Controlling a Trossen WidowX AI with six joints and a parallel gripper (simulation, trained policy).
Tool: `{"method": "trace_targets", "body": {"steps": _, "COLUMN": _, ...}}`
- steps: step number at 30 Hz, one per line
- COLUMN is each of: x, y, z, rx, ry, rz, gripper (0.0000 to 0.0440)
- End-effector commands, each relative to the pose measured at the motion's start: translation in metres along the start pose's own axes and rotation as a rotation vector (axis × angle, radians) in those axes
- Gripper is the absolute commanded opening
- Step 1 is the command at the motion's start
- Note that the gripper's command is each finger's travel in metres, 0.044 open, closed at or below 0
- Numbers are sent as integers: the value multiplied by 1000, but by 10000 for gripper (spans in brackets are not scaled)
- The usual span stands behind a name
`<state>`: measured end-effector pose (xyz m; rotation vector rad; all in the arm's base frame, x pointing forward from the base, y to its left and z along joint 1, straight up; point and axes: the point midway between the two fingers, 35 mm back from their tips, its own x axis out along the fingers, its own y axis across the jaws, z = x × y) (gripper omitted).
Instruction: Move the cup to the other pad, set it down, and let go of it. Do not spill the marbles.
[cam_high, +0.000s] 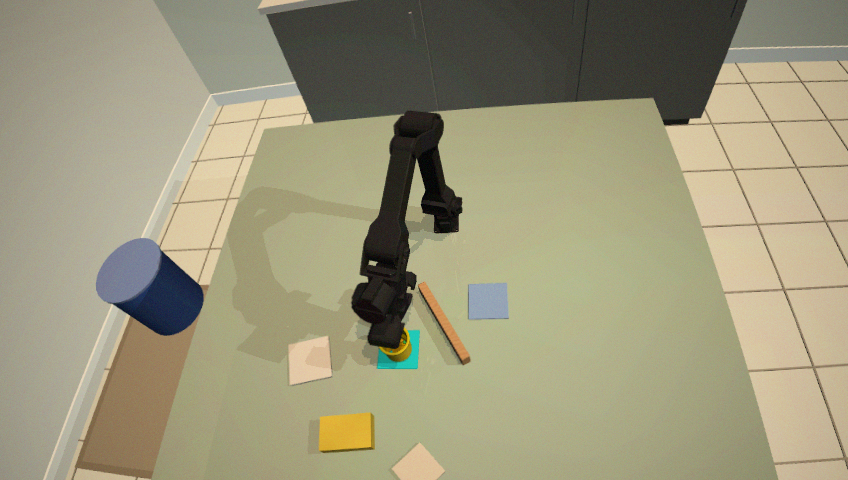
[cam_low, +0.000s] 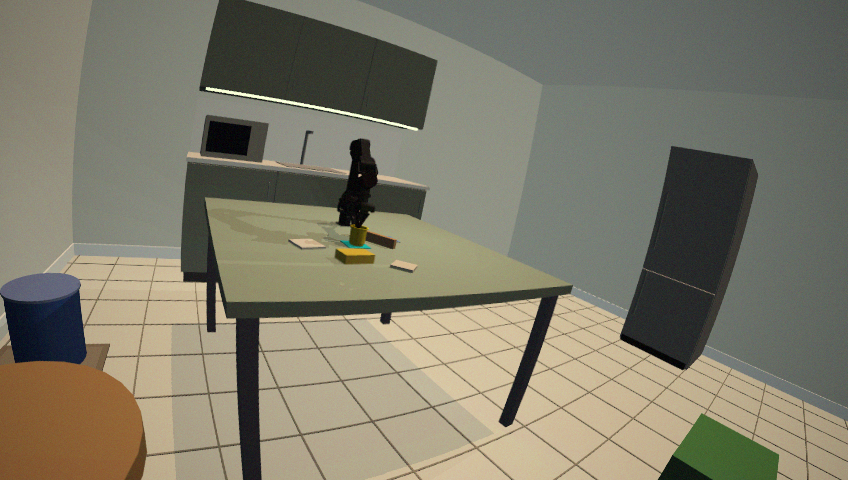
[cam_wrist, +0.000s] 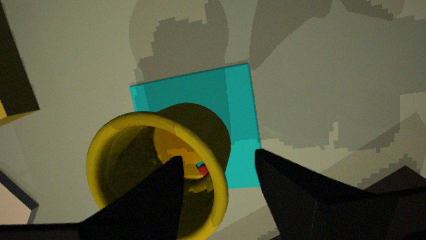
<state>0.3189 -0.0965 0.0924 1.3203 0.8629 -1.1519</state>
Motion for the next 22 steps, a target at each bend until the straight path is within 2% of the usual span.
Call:
{"method": "trace_targets", "body": {"steps": 1, "x": -7, "y": -3, "z": 1, "rx": 7, "ry": 15, "rz": 8, "gripper": 193}}
{"method": "trace_targets", "body": {"steps": 11, "x": -39, "y": -1, "z": 9, "rx": 45, "ry": 29, "rz": 68, "gripper": 232}}
{"method": "trace_targets", "body": {"steps": 14, "x": -51, "y": 2, "z": 13, "rx": 55, "ry": 26, "rz": 93, "gripper": 263}}
{"method": "trace_targets", "body": {"steps": 22, "x": -76, "y": 9, "z": 26, "rx": 97, "ry": 19, "rz": 135, "gripper": 436}}
